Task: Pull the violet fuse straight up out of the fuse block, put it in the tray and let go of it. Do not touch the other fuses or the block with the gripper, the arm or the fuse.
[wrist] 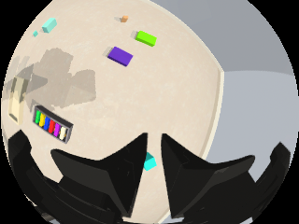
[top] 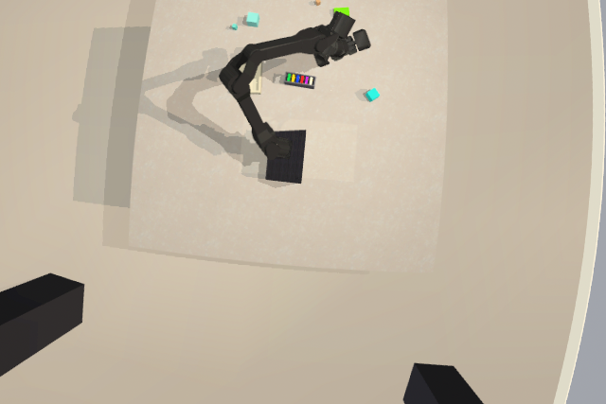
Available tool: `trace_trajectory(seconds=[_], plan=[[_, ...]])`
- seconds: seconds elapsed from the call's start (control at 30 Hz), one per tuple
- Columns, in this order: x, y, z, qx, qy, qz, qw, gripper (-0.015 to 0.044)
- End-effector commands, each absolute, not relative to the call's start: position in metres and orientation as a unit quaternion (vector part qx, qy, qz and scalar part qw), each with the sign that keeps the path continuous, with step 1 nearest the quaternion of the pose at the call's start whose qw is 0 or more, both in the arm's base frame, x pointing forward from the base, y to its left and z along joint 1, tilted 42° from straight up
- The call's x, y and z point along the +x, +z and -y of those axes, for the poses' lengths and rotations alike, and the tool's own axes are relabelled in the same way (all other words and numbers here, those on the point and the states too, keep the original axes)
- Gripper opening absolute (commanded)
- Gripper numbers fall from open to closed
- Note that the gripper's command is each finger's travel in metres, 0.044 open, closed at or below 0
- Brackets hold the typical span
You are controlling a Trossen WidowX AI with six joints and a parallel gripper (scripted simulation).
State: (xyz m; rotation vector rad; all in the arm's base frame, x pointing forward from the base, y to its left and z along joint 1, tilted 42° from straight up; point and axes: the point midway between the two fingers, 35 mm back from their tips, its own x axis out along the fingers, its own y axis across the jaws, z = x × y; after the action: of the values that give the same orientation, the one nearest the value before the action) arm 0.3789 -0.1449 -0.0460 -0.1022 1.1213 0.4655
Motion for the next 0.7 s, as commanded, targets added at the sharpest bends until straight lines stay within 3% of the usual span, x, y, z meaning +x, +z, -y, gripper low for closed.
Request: trace_trajectory(seconds=[0.0,0.27,0.67], plan=[[0.353,-0.051,0.090,0.050,0.250,-0.571,0.781,0.0063],[0.295,-0.046,-0.005,0.225,0.271,-0.676,0.647,0.0063],[0.292,-0.045,-0.009,0.229,0.271,-0.678,0.644,0.0063]])
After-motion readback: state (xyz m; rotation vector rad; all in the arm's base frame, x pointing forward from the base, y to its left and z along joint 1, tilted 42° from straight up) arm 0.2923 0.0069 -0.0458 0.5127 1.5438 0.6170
